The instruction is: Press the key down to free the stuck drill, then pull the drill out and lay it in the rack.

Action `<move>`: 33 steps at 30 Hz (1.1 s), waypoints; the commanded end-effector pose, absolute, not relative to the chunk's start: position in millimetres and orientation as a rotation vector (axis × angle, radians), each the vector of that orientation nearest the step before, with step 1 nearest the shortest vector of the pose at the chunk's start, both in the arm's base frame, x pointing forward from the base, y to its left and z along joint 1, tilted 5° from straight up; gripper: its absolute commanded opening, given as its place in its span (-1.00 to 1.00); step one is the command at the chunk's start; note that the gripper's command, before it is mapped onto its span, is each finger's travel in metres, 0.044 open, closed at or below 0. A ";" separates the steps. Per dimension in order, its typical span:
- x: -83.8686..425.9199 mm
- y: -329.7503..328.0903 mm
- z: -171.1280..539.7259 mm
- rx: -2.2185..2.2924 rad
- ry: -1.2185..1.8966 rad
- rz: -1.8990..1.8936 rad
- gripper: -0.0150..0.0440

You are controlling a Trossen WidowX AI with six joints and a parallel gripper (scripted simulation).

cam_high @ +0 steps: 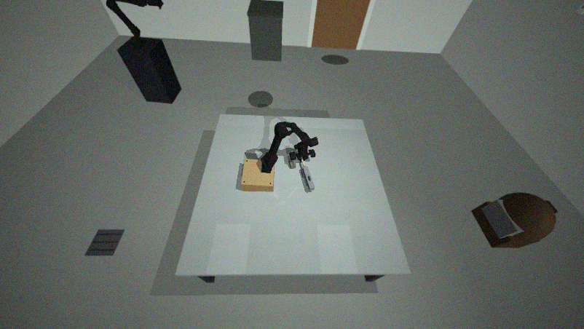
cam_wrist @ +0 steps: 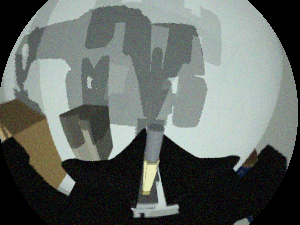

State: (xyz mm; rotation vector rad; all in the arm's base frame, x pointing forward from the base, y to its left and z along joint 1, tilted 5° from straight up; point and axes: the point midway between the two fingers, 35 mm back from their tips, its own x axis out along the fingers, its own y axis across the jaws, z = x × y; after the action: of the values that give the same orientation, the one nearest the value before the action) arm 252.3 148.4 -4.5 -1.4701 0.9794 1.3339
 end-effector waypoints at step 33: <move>241.1 176.6 1.4 -1.469 0.980 1.329 -0.49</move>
State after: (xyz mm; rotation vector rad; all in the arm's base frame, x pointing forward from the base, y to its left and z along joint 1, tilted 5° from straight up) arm 241.0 176.8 -1.7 -1.4688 0.9809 1.3393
